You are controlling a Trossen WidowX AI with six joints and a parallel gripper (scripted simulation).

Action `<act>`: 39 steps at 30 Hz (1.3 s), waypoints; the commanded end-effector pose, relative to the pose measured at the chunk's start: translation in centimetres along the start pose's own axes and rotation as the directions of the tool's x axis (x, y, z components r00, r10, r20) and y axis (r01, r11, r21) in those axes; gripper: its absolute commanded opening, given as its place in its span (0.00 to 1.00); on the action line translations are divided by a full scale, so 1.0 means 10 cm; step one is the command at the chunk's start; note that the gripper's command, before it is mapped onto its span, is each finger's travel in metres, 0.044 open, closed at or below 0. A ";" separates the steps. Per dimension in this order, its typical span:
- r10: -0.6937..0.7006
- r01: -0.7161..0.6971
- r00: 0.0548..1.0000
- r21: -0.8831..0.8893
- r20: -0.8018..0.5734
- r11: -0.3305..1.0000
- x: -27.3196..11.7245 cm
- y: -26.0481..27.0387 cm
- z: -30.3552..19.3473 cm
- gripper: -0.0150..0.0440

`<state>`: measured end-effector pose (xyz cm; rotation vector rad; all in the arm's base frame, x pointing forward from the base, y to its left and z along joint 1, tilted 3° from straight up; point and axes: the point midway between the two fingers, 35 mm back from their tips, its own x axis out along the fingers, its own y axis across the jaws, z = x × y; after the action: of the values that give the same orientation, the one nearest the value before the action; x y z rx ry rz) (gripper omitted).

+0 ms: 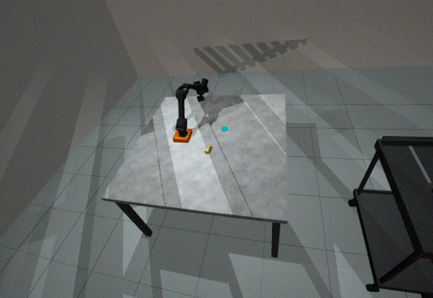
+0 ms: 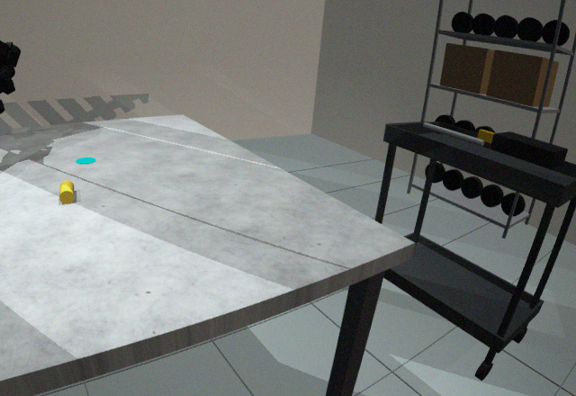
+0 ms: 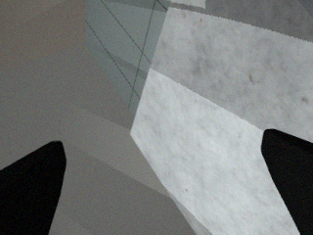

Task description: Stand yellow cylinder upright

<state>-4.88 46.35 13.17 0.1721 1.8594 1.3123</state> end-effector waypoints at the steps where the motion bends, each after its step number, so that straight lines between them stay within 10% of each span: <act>1: -0.002 0.002 1.000 -0.004 0.005 1.000 -0.01 -0.01 0.02 0.89; 20: -0.270 0.411 0.866 -0.293 0.420 0.863 -1.88 -1.17 1.02 0.78; 39: -0.618 0.791 0.611 -0.379 0.494 0.479 -3.75 -2.45 0.55 0.78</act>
<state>30.70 21.80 12.81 -0.5965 0.9784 1.0841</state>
